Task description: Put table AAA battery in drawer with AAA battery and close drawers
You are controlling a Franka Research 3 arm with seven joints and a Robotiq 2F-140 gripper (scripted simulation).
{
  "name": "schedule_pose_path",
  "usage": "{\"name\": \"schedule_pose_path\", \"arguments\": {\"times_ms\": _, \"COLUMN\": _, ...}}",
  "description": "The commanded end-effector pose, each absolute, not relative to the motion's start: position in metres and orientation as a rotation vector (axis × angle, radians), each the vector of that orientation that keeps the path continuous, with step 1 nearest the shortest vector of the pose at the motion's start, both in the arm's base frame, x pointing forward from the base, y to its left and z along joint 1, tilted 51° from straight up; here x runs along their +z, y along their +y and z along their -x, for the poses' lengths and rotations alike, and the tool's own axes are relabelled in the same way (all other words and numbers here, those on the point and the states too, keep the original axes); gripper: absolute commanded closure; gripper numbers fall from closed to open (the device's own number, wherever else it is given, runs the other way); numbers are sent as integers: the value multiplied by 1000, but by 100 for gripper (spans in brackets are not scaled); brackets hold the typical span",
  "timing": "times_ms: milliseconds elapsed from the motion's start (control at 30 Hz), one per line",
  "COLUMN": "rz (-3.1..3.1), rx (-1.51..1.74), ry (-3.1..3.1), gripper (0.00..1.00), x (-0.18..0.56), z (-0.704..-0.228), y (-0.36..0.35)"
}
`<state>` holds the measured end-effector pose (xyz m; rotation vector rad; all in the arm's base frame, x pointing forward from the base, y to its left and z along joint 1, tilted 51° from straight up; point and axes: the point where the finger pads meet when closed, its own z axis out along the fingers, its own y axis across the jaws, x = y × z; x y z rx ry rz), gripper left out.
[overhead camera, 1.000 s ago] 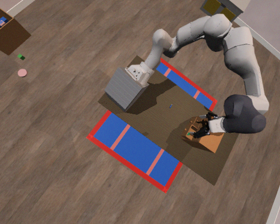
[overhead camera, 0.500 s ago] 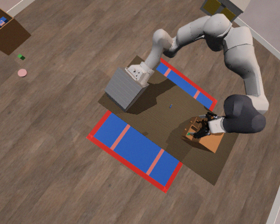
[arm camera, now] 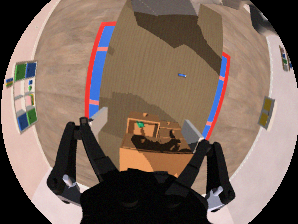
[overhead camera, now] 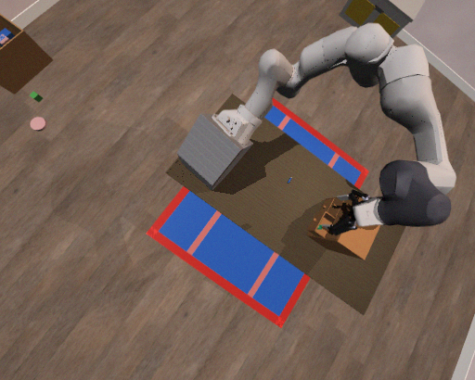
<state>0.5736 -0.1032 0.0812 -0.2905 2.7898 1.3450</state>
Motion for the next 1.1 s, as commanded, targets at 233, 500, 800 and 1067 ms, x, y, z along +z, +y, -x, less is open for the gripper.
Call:
{"name": "schedule_pose_path", "arguments": {"times_ms": 233, "rz": 291, "rx": 1345, "ry": 2790, "gripper": 0, "x": 77, "z": -566, "y": -99}}
{"name": "schedule_pose_path", "arguments": {"times_ms": 500, "rz": 294, "rx": 1343, "ry": 2790, "gripper": 0, "x": 43, "z": -512, "y": -69}}
{"name": "schedule_pose_path", "arguments": {"times_ms": 800, "rz": 298, "rx": 1341, "ry": 2790, "gripper": 0, "x": -1, "z": -440, "y": -30}}
{"name": "schedule_pose_path", "arguments": {"times_ms": 1067, "rz": 300, "rx": 1340, "ry": 2790, "gripper": 0, "x": -22, "z": -405, "y": -11}}
